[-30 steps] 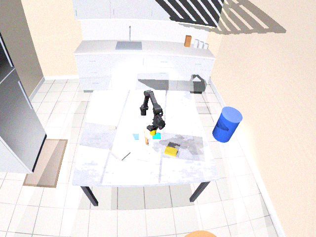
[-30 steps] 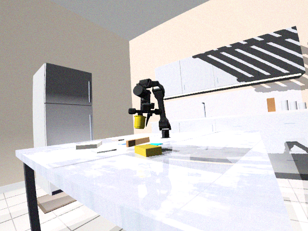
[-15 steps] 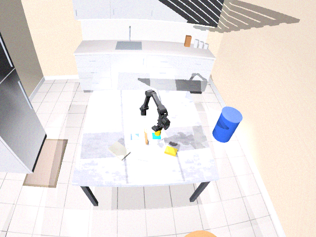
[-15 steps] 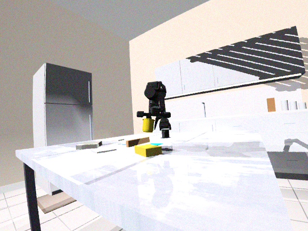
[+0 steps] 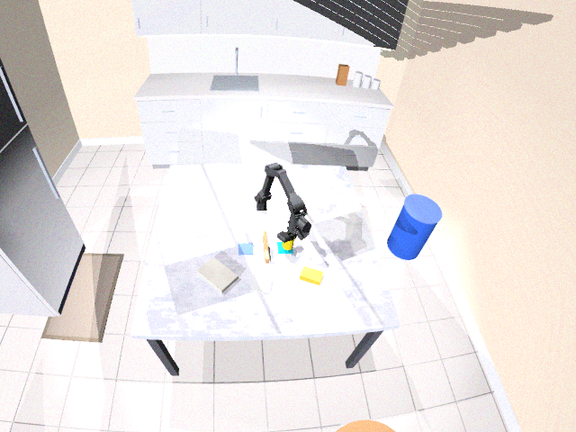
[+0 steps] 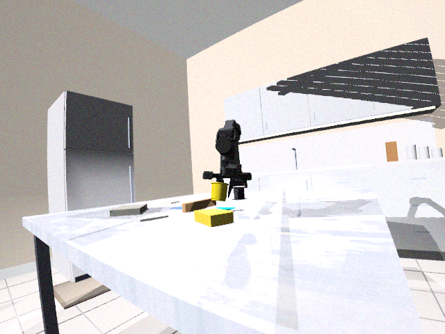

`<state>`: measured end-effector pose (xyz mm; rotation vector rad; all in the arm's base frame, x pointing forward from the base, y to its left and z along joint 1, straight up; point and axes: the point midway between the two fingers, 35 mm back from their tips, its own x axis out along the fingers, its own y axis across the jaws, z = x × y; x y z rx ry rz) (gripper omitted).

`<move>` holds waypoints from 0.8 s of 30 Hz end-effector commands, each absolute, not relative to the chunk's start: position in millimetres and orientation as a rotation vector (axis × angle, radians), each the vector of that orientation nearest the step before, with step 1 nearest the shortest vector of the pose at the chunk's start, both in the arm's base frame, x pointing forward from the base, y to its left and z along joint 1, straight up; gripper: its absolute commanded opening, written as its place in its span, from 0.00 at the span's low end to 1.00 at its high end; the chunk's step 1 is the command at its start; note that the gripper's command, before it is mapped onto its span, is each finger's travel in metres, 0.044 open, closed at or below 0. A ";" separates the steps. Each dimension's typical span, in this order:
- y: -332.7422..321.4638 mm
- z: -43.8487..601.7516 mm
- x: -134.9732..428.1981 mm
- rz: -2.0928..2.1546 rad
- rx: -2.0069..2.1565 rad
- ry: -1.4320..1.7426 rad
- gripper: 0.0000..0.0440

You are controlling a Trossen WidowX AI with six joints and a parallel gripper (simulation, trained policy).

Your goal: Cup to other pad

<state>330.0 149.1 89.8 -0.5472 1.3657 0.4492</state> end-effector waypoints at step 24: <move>146.7 82.3 320.3 0.413 -0.433 1.316 0.40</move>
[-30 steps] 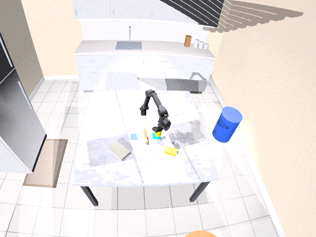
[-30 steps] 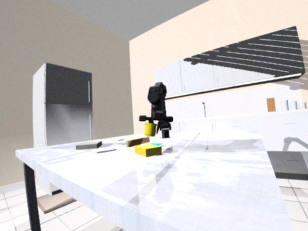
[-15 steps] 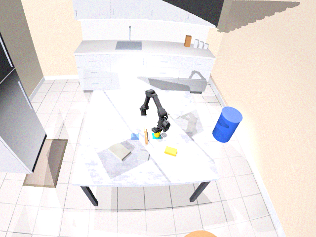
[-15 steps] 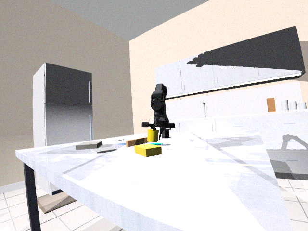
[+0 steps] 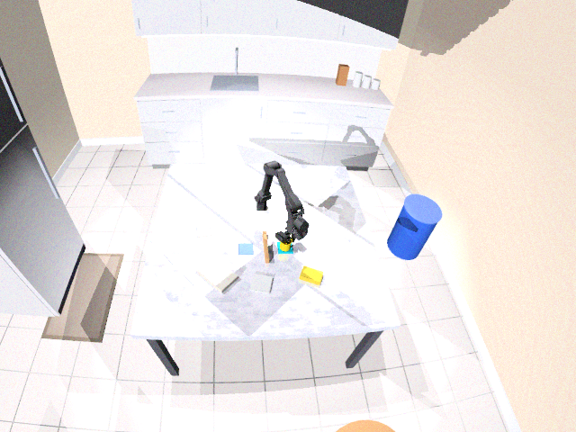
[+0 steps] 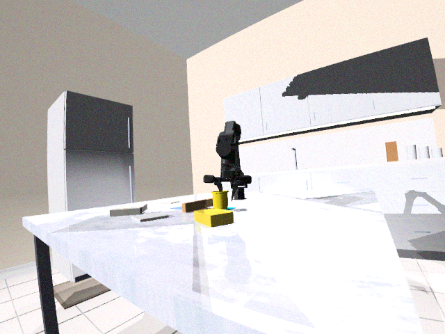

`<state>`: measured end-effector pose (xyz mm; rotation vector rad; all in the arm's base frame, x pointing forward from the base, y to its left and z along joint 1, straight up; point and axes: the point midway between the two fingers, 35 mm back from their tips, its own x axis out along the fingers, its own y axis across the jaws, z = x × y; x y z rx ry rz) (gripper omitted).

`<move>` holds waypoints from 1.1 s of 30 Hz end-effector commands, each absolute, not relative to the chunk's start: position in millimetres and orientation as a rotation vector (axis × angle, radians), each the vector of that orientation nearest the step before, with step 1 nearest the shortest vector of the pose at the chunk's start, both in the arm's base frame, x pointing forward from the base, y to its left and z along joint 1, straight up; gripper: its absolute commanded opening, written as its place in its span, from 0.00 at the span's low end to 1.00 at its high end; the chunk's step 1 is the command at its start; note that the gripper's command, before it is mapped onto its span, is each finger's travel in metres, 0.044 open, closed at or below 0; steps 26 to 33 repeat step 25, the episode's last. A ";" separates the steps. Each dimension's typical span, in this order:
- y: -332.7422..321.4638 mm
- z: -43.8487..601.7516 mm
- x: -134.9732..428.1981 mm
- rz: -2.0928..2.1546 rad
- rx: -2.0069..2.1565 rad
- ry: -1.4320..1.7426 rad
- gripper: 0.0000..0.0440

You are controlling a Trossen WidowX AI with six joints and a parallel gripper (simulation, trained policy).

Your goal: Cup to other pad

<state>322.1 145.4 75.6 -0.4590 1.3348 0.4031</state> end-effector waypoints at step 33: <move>141.7 154.7 308.7 0.429 -0.313 1.177 0.84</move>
